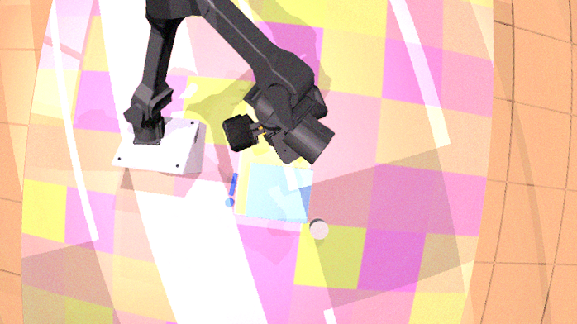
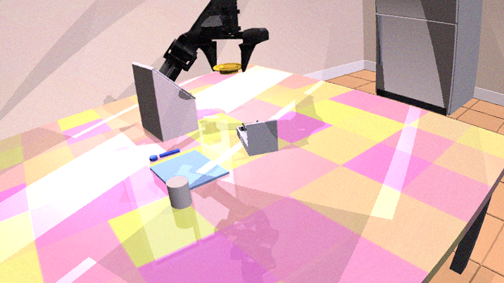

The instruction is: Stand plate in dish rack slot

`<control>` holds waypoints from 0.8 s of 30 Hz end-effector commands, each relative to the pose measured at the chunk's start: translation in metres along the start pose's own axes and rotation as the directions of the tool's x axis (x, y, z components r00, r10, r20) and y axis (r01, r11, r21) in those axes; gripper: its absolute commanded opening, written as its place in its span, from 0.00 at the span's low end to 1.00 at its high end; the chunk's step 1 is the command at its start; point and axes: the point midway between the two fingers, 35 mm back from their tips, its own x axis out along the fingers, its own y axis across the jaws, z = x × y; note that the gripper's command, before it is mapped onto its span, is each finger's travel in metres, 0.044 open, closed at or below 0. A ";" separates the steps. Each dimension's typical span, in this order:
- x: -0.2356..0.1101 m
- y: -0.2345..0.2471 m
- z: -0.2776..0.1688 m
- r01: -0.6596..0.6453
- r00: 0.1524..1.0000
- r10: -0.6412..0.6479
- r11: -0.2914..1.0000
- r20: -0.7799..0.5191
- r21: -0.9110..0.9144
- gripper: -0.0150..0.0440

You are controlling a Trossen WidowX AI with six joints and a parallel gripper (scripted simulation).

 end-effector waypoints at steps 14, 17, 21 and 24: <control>0.007 -0.007 -0.085 0.006 1.000 0.004 0.830 -0.017 0.557 0.25; 0.009 -0.010 -0.099 0.010 1.000 0.005 0.769 -0.021 0.639 0.25; 0.011 -0.016 -0.116 0.015 1.000 0.006 0.675 -0.026 0.738 0.25; 0.013 -0.020 -0.126 0.019 1.000 0.006 0.615 -0.030 0.788 0.25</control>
